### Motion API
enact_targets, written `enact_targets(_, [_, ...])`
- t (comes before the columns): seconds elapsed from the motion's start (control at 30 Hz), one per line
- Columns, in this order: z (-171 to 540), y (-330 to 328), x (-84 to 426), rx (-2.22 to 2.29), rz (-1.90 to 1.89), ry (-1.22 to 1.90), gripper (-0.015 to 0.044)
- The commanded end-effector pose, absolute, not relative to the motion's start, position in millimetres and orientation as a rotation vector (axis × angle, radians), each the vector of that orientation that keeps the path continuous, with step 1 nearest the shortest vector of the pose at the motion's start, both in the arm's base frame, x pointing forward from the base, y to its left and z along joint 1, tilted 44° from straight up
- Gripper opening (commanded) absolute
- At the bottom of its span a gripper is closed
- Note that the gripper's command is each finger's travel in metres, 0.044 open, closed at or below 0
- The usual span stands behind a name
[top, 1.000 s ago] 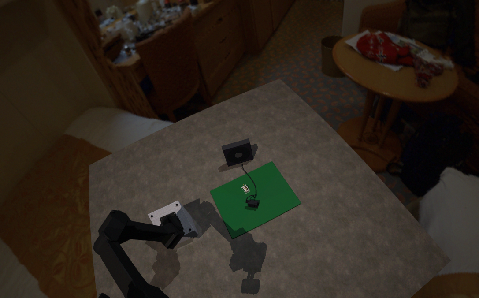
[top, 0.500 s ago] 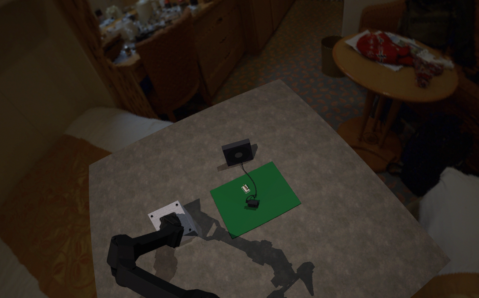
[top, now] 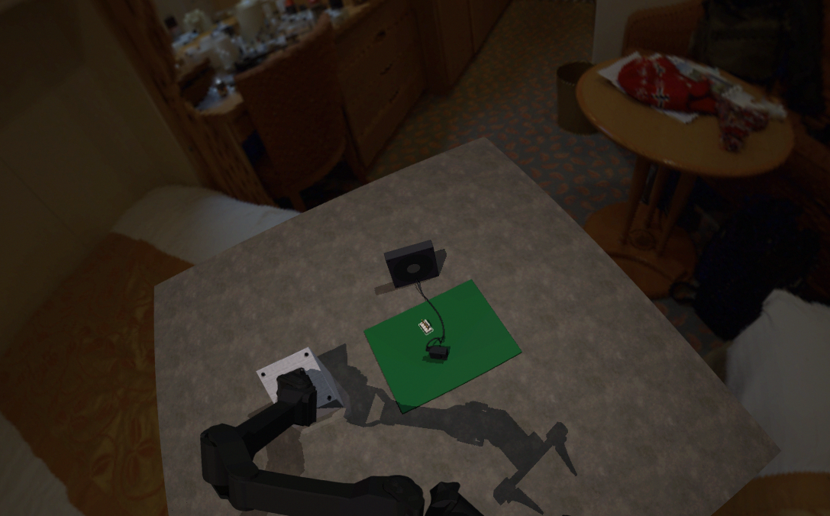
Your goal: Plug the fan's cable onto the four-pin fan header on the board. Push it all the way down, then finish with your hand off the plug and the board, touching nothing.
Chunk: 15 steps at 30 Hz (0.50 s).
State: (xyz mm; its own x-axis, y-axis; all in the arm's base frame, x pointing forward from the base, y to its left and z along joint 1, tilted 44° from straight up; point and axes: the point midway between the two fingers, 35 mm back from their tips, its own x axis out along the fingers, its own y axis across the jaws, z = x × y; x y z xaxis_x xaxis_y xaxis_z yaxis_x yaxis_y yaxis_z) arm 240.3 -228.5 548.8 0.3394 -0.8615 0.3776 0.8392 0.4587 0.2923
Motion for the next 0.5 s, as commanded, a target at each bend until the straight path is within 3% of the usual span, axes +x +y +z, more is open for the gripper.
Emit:
enact_targets(0.0, [499.6, -225.7, 289.6, -0.072, -1.086, -0.25, 0.044])
enact_targets(0.27, [389.1, -183.9, 371.3, -0.413, -0.887, 0.294, 0.044])
enact_targets(0.47, [324.4, -147.0, 399.5, -0.631, -0.707, 0.557, 0.044])
